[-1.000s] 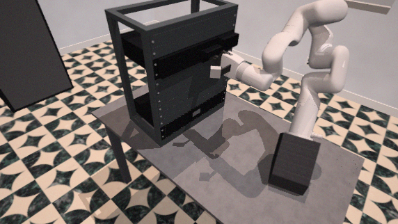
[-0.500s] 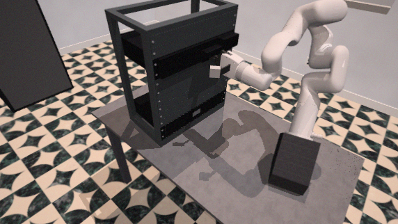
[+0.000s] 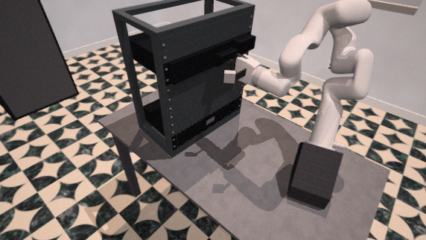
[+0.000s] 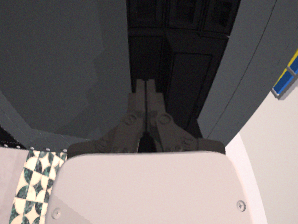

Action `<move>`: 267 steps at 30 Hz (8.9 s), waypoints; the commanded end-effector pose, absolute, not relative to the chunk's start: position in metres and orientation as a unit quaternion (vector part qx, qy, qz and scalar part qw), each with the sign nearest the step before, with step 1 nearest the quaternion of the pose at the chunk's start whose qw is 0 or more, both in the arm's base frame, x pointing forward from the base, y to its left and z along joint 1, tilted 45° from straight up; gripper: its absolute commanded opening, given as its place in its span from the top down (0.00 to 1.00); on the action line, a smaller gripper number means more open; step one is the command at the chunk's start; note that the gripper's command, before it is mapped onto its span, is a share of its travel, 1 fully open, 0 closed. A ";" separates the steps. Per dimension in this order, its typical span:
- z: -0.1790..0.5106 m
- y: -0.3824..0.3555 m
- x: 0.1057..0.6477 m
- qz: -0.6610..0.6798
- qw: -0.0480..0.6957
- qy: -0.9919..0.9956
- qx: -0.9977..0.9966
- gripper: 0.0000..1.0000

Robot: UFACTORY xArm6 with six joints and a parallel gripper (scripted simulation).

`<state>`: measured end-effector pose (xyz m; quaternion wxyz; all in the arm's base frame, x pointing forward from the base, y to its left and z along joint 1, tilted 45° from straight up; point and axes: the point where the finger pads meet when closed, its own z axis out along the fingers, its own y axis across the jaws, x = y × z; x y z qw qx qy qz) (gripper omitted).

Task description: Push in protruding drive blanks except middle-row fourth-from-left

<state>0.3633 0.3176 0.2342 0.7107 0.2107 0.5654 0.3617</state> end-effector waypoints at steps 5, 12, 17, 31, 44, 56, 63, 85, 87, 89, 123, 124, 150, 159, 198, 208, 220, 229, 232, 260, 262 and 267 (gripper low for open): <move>0.236 0.319 0.365 0.363 0.710 0.564 0.211 1.00; 0.236 0.319 0.365 0.363 0.710 0.564 0.211 1.00; 0.237 0.319 0.368 0.363 0.710 0.564 0.211 1.00; 0.237 0.320 0.369 0.363 0.710 0.564 0.211 1.00; 0.238 0.320 0.371 0.363 0.710 0.564 0.211 1.00; 0.238 0.320 0.373 0.363 0.710 0.564 0.211 1.00; 0.238 0.320 0.373 0.363 0.710 0.564 0.211 1.00; 0.218 0.312 0.301 0.363 0.710 0.564 0.211 1.00; 0.216 0.311 0.293 0.363 0.710 0.564 0.211 1.00; 0.214 0.310 0.287 0.363 0.710 0.564 0.211 1.00; 0.245 0.333 0.320 0.363 0.710 0.564 0.211 1.00; 0.245 0.333 0.320 0.363 0.710 0.564 0.211 1.00; 0.246 0.333 0.323 0.363 0.710 0.564 0.211 1.00; 0.247 0.333 0.324 0.363 0.710 0.564 0.211 1.00; 0.252 0.336 0.343 0.363 0.710 0.564 0.211 1.00; 0.254 0.337 0.352 0.363 0.710 0.564 0.211 1.00; 0.255 0.337 0.353 0.363 0.710 0.564 0.211 1.00; 0.255 0.337 0.355 0.363 0.710 0.564 0.211 1.00; 0.255 0.337 0.355 0.363 0.710 0.564 0.211 1.00; 0.257 0.338 0.360 0.363 0.710 0.564 0.211 1.00; 0.257 0.338 0.360 0.363 0.710 0.564 0.211 1.00; 0.257 0.338 0.360 0.363 0.710 0.564 0.211 1.00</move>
